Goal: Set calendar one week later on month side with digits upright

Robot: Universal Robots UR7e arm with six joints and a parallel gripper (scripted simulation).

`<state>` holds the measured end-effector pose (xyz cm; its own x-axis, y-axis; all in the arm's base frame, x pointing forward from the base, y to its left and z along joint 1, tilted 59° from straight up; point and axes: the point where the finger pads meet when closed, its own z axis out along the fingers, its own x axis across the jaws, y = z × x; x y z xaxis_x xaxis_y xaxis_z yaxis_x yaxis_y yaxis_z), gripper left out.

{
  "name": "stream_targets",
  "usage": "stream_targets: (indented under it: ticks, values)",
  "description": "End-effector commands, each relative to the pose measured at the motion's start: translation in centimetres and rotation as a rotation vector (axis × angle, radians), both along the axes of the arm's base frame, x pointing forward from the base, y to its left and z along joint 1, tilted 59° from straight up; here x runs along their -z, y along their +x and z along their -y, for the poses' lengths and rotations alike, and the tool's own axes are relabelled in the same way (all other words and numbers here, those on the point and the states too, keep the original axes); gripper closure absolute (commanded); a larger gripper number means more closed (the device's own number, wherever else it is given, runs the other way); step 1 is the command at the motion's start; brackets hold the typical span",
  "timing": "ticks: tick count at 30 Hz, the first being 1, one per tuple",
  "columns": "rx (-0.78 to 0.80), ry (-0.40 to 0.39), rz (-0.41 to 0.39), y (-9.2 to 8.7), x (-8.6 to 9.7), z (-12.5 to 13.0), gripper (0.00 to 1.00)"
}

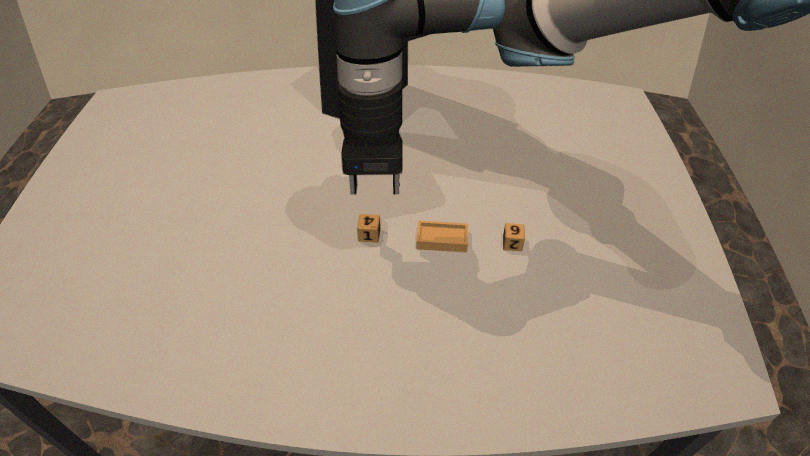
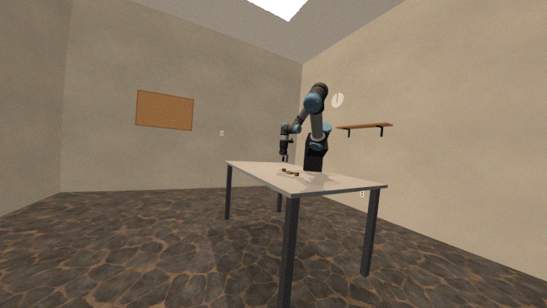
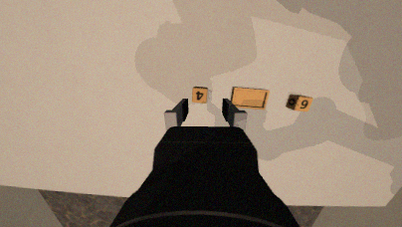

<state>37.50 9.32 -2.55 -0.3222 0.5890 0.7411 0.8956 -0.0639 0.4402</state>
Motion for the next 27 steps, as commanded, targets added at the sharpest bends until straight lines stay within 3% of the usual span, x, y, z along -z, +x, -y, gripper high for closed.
stream_targets:
  ticks: [1,8,9,27]
  values:
    - [0.041,0.019,-0.058,0.17,0.97,0.56,0.0]
    - [0.048,0.026,-0.071,0.09,1.19,0.51,0.0]
    - [0.048,0.026,-0.071,0.08,1.19,0.49,0.13]
    - [0.047,0.025,-0.07,0.08,1.16,0.48,0.13]
